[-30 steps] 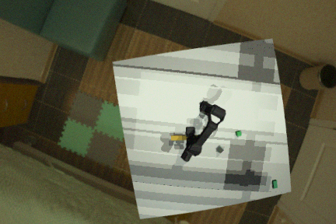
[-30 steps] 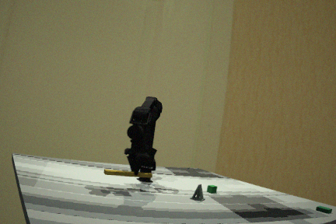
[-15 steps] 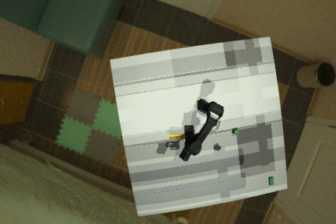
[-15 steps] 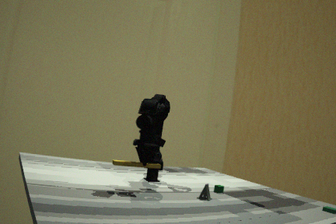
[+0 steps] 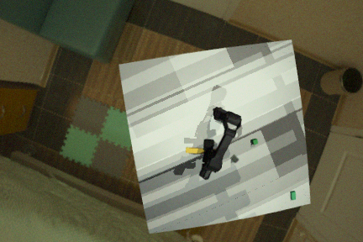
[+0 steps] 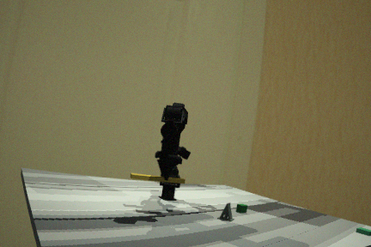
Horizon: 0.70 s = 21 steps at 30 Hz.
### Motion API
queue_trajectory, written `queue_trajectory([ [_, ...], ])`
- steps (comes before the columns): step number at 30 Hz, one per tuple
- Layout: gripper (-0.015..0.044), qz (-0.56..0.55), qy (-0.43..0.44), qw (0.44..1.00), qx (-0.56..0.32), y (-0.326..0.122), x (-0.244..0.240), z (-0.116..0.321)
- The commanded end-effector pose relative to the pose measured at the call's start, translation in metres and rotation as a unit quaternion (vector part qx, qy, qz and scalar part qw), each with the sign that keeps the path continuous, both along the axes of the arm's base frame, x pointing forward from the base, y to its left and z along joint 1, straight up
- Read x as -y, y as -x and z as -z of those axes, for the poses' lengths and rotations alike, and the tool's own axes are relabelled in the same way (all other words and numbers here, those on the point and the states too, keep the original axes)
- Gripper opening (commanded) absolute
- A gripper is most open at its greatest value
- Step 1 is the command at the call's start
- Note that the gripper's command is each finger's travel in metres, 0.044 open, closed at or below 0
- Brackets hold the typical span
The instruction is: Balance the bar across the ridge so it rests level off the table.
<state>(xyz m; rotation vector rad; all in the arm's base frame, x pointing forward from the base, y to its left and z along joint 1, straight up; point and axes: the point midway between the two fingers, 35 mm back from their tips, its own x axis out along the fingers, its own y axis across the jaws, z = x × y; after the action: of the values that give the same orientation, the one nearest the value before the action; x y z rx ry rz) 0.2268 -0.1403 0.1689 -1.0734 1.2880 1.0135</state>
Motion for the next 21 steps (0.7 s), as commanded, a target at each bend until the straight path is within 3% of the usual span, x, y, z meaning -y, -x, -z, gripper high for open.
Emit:
queue_trajectory([
  [1, 0.0, 0.016, -0.002, 1.0, -0.005, -0.009, -0.004, 0.001],
  [21, 0.0, 0.104, -0.007, 0.995, -0.001, -0.057, -0.045, -0.005],
])
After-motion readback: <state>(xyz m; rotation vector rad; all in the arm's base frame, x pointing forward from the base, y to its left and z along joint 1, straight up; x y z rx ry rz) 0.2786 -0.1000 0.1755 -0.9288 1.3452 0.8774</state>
